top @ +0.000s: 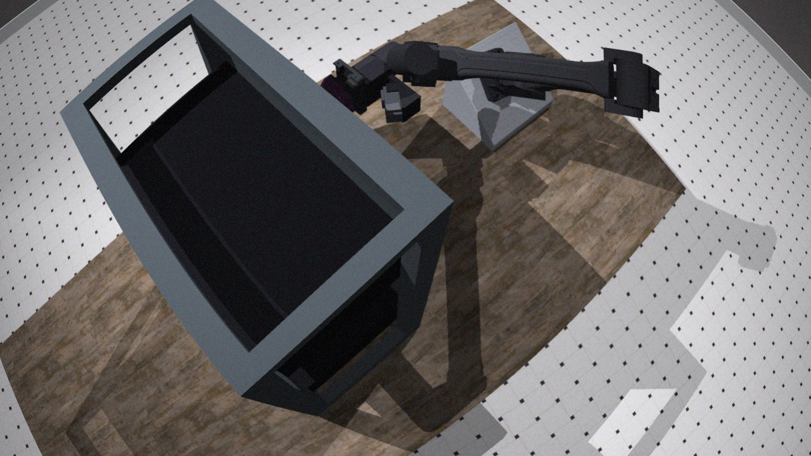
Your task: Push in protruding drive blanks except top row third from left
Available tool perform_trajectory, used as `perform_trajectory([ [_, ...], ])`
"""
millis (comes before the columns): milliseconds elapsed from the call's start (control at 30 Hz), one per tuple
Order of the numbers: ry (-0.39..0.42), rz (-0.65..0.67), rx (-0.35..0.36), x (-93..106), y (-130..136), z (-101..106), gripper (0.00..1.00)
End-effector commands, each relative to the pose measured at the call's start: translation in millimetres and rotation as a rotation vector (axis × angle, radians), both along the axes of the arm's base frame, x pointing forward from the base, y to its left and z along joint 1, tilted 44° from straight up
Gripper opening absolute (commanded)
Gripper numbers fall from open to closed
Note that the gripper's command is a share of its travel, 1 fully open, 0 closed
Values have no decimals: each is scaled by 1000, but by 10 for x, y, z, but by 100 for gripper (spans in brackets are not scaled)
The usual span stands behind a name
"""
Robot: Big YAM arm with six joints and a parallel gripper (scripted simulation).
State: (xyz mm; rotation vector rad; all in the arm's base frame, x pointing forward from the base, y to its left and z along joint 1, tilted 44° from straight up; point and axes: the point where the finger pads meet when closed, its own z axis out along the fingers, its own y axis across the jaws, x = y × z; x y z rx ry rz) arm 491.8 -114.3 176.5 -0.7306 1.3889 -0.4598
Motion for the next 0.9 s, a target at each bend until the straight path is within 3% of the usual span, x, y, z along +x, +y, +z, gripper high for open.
perform_trajectory([
  [0,-53,24,-37,339,24,231,0],
  [867,-53,24,-37,421,37,268,0],
])
